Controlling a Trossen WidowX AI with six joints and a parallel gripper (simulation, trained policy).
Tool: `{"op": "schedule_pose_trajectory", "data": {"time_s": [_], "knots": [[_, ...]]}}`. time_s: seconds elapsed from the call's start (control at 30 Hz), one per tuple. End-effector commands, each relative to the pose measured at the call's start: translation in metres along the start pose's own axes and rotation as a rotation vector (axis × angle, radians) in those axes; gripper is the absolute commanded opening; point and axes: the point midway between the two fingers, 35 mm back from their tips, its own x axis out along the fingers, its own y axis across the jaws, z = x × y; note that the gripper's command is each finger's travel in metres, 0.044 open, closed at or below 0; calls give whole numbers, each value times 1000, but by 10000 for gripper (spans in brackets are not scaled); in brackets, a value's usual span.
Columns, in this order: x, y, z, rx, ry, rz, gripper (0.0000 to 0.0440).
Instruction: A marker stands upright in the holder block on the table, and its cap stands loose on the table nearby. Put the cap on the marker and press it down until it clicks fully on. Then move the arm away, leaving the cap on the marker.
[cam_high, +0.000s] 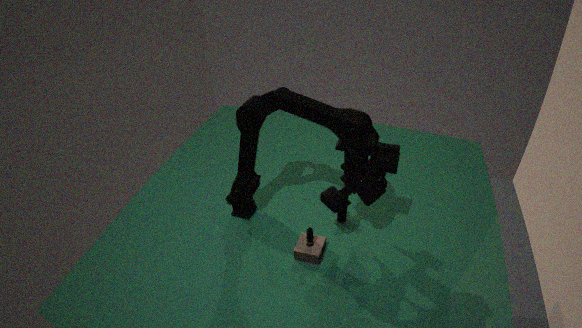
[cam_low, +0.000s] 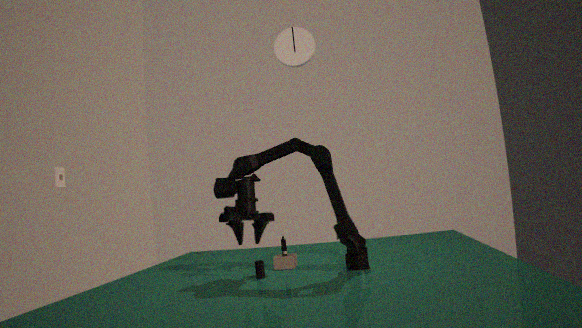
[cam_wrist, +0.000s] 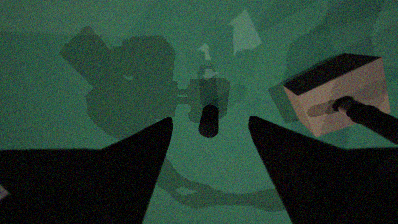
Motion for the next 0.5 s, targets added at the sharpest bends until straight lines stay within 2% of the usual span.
{"op": "schedule_pose_trajectory", "data": {"time_s": [0.0, 0.47], "knots": [[7, 0, -3, -1, 18, -31, 319], [25, 3, -16, -43, 54, -123, 319]]}}
